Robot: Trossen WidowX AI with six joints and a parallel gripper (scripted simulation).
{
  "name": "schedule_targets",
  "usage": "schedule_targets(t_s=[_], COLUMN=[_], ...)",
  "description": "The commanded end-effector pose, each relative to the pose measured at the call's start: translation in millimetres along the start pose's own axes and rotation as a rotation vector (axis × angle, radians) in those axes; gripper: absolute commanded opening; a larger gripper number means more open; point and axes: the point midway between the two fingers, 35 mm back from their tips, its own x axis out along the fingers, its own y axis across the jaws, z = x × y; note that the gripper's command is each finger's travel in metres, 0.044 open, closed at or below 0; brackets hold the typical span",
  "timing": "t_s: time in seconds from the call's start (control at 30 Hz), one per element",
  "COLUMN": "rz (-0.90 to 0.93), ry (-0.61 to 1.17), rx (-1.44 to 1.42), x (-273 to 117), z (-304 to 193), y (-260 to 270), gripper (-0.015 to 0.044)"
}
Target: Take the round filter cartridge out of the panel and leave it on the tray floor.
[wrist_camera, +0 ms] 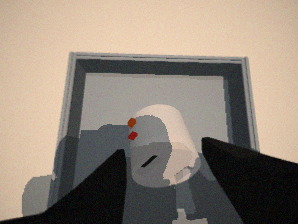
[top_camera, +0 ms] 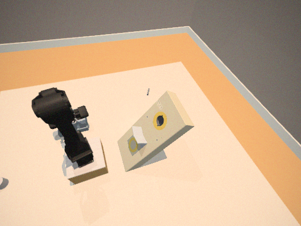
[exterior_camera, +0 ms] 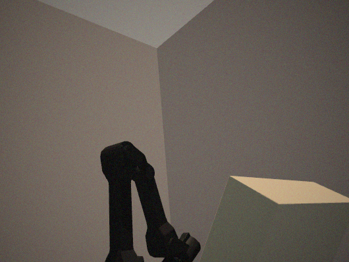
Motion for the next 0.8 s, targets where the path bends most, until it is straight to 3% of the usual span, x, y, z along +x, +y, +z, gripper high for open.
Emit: schedule_targets(t_s=[0.0,0.1,0.3,0.5,0.77], rz=[0.000,0.000,0.000,0.000,0.005], ry=[0.001,0.001,0.001,-0.001,-0.013], rx=[0.000,0.000,0.000,0.000,-0.005], x=[0,0,-5,-59,-47], z=[0,0,5,36,34], y=[0,0,0,0,1], gripper=[0.0367,0.0440,0.0440,0.0440,0.0440])
